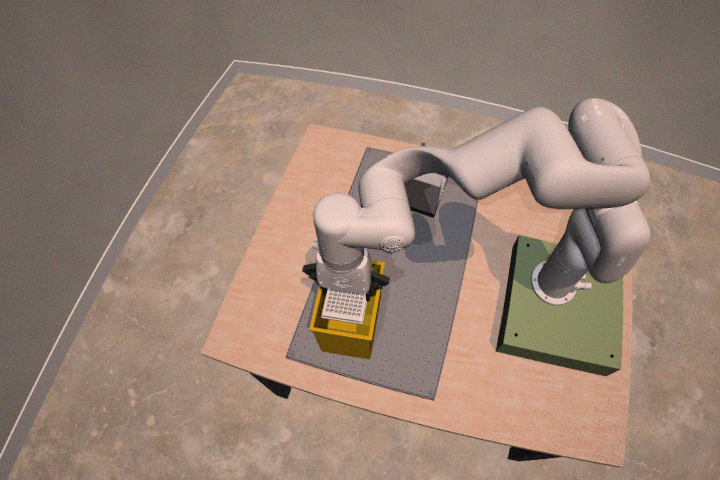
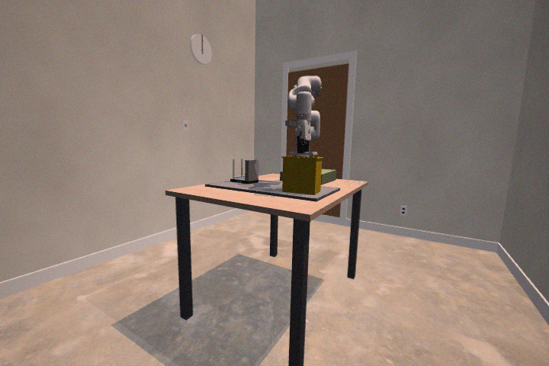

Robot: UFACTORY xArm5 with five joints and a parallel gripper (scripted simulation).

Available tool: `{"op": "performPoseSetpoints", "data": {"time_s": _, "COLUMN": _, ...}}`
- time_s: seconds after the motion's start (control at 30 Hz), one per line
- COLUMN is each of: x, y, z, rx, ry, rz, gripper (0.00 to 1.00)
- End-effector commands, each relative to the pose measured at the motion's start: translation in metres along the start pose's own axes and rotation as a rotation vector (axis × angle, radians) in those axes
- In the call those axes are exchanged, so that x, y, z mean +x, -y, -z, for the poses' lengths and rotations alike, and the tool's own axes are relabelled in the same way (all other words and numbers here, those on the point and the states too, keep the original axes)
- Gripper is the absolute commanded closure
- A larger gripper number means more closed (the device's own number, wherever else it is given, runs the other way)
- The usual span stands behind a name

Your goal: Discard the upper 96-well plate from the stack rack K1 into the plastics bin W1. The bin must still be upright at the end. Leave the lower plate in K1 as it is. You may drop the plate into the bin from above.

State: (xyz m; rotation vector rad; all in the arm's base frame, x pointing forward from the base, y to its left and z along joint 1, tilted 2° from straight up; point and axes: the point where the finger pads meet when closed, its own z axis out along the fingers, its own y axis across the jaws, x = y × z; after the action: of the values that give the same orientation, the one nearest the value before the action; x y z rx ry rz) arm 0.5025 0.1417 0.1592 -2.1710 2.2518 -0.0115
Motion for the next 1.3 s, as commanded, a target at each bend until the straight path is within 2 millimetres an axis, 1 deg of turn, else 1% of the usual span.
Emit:
{"op": "performPoseSetpoints", "data": {"time_s": 0.0, "x": 0.000, "y": 0.001, "z": 0.002, "rx": 0.004, "ry": 0.001, "rz": 0.000, "gripper": 0.00}}
{"op": "performPoseSetpoints", "data": {"time_s": 0.87, "x": 0.000, "y": 0.001, "z": 0.002, "rx": 0.004, "ry": 0.001, "rz": 0.000, "gripper": 0.00}}
{"op": "performPoseSetpoints", "data": {"time_s": 1.07, "x": -0.001, "y": 0.001, "z": 0.018, "rx": 0.004, "ry": 0.001, "rz": 0.000, "gripper": 0.00}}
{"op": "performPoseSetpoints", "data": {"time_s": 1.13, "x": -0.001, "y": 0.001, "z": 0.018, "rx": 0.004, "ry": 0.001, "rz": 0.000, "gripper": 0.00}}
{"op": "performPoseSetpoints", "data": {"time_s": 1.27, "x": -0.001, "y": 0.001, "z": 0.028, "rx": 0.004, "ry": 0.001, "rz": 0.000, "gripper": 0.00}}
